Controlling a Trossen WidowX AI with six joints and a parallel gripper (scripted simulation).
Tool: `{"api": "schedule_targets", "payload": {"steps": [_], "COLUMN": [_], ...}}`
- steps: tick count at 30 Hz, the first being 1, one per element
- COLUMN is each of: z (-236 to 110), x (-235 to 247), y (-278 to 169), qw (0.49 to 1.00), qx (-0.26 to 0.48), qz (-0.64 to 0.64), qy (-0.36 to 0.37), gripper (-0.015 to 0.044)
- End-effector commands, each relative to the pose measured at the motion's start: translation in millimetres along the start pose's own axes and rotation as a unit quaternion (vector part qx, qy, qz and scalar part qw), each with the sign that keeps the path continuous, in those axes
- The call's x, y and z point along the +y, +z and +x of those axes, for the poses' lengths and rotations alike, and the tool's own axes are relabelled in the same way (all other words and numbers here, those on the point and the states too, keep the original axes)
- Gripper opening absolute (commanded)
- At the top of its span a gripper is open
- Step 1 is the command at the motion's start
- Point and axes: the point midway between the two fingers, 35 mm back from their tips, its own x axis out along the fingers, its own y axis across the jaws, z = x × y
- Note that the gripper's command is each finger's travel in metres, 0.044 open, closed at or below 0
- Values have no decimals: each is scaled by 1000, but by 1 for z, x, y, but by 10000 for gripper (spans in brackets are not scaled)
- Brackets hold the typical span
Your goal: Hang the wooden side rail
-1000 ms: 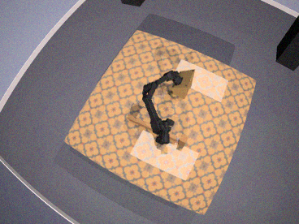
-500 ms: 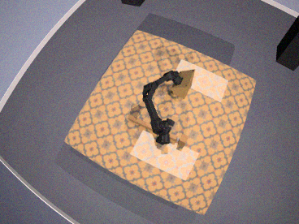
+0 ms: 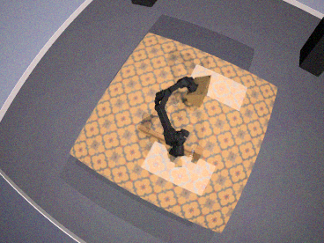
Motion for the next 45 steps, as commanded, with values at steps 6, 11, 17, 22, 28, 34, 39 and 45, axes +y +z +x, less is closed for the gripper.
{"api": "schedule_targets", "payload": {"steps": [6,11,17,22,28,34,39,45], "z": [-7,-7,-6,-5,-5,-5,-5,-6], "x": [1,0,0,-1,-1,-1,0,0], "y": [-5,-6,-7,-7,-8,-9,-9,-9], "qw": [1000,1000,1000,1000,1000,1000,1000,1000], "qx": [2,2,2,2,2,2,2,2], "qz": [-2,-2,-2,-2,-2,-2,-2,-2], "qy": [9,9,9,9,9,9,9,9], "gripper": [0,0,0,0,0,0,0,0]}}
